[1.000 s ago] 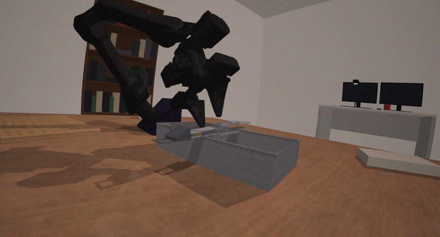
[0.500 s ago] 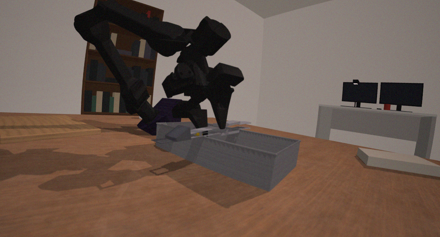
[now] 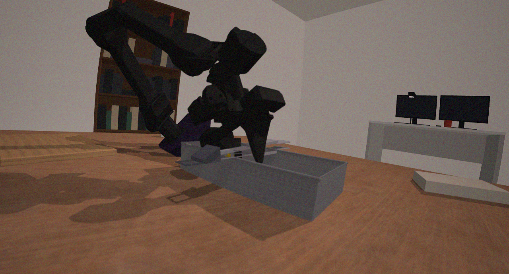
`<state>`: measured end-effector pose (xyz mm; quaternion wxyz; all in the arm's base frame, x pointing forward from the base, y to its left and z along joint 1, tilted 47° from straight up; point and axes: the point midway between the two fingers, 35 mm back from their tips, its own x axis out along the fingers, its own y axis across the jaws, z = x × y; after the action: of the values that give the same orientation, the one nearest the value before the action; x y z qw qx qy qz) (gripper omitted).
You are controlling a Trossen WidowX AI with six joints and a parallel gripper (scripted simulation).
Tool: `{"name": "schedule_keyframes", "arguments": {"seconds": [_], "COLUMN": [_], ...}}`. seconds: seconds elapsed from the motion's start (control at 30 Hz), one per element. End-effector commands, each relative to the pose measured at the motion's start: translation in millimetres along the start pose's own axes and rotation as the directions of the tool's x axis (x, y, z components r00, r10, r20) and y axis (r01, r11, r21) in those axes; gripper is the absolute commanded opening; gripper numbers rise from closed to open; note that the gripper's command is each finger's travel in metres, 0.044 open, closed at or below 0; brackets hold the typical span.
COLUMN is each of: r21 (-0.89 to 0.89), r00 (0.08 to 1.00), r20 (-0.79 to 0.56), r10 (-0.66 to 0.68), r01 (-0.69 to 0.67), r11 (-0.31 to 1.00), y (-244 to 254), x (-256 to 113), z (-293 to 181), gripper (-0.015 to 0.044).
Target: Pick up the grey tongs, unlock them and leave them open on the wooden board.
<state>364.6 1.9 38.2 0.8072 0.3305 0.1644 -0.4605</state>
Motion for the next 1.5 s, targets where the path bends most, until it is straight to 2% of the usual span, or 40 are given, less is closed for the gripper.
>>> {"name": "schedule_keyframes", "arguments": {"seconds": [0.0,0.17,0.23,1.07,1.3,1.47], "r21": [-0.016,-0.016,-0.004,-0.004,-0.004,-0.011], "r00": [1.000,1.000,1.000,1.000,1.000,1.000], "r20": [-0.002,-0.002,0.001,0.001,0.000,-0.006], "r10": [-0.010,-0.010,-0.003,-0.003,-0.005,-0.011], "r01": [0.010,0.010,0.003,0.003,0.005,0.011], "r11": [1.000,1.000,1.000,1.000,1.000,1.000], "y": [-4,-4,-2,-2,2,28], "x": [7,7,4,4,-1,-41], "z": [-3,-3,0,0,-1,-2], "gripper": [0.0260,0.0260,0.0208,0.0041,-0.0143,-0.0150]}}
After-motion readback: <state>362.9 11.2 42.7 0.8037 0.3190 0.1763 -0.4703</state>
